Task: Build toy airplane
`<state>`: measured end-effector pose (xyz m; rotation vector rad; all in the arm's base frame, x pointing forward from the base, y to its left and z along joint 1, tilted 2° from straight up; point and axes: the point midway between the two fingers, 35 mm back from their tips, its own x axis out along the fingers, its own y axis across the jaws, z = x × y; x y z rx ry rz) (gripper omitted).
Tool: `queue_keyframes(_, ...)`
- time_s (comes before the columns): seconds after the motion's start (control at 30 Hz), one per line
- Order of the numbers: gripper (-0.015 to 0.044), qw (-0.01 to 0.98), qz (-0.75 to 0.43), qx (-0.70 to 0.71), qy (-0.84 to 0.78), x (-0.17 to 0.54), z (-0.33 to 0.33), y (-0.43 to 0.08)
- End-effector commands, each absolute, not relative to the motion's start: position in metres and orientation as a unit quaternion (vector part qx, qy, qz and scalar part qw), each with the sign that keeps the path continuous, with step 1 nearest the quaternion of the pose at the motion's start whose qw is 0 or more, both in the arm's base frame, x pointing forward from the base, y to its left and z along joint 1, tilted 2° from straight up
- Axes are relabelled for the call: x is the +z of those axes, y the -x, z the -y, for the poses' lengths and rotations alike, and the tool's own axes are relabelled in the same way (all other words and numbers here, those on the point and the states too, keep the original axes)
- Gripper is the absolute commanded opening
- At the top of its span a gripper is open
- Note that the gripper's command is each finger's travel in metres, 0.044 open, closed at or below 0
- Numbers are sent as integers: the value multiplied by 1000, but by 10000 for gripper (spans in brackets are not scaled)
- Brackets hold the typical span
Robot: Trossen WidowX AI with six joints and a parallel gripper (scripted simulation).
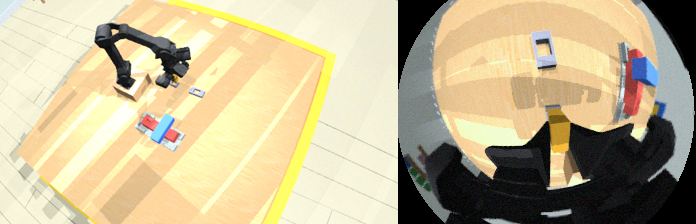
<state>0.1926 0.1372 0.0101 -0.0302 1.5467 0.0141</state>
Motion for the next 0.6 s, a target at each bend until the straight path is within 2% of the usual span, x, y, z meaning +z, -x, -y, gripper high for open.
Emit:
queue_keyframes(0.0,0,716,-698,5,11,21,-139,-193)
queue_keyframes(0.57,0,717,-697,-3,8,73,-141,-193)
